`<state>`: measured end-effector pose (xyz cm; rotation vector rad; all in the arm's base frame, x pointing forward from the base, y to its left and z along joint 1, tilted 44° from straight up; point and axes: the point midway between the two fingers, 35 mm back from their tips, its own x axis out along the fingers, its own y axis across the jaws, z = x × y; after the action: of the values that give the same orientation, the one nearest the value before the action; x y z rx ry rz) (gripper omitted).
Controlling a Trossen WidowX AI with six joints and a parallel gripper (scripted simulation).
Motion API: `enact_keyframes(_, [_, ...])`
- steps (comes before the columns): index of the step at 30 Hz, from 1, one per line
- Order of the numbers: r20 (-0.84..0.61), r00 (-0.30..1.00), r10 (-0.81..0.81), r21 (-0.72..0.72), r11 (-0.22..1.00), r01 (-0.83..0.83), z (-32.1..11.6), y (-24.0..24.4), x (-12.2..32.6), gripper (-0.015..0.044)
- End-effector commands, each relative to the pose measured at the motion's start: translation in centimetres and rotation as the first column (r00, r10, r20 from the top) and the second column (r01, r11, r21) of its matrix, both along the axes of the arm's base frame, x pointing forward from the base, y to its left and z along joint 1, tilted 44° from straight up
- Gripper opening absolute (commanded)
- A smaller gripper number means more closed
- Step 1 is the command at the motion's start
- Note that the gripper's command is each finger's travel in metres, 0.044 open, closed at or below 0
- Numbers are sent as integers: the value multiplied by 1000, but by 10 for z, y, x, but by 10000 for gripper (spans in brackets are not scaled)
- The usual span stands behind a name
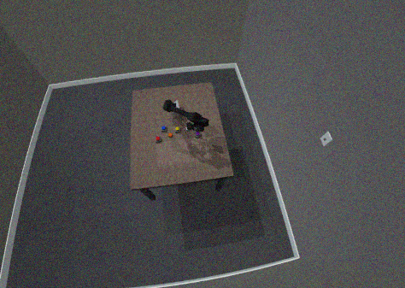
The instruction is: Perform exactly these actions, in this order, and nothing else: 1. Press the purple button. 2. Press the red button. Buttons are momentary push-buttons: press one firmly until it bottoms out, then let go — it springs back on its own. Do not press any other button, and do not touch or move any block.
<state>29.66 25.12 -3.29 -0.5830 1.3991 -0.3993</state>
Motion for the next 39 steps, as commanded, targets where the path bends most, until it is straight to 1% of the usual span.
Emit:
enact_keyframes(1, [40,999,-22,-99,995,26,-10,-8,-9,400])
enact_keyframes(6, [40,999,-22,-99,995,26,-10,-8,-9,400])
enact_keyframes(8, [41,999,-22,-99,995,26,-16,-13,-7,348])
enact_keyframes(13, [42,999,-22,-101,995,26,-54,-48,1,216])
enact_keyframes(20, [42,999,-22,-101,995,26,-55,-50,1,32])
enact_keyframes(21, [42,999,-22,-101,995,26,-55,-50,1,20])
enact_keyframes(31, [42,999,-22,-101,995,26,-55,-50,1,20])
enact_keyframes(39, [42,999,-22,-101,995,26,-64,-58,3,20])
